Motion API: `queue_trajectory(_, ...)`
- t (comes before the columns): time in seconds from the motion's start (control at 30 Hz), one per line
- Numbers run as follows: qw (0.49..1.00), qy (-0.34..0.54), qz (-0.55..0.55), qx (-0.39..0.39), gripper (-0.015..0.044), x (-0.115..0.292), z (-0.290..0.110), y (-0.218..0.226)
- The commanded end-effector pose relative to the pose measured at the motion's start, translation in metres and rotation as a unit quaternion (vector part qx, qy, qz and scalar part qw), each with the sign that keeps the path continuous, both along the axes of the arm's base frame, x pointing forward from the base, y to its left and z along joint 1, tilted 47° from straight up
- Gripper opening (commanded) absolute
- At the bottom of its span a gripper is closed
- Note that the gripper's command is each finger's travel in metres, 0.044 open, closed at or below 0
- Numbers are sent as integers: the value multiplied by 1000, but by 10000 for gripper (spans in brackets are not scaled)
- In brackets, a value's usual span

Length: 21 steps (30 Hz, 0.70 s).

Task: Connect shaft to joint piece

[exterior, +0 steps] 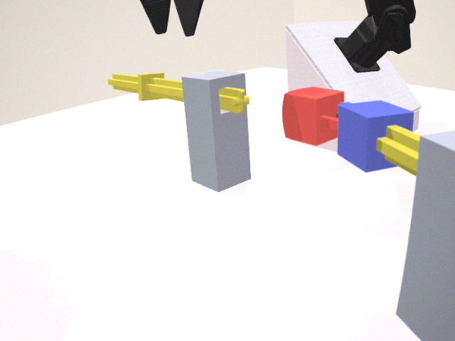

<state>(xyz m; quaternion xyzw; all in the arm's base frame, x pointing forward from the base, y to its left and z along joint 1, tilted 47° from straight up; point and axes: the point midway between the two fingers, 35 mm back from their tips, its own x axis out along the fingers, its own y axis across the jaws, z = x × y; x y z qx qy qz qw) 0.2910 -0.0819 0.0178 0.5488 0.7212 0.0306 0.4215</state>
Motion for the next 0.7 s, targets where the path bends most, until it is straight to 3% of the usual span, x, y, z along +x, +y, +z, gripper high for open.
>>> queue_trajectory(0.0, 998, -52, 36, -10, 440, 3, -14, -15)
queue_trajectory(0.67, 920, -300, 245, -50, 440, 0, -88, -84)
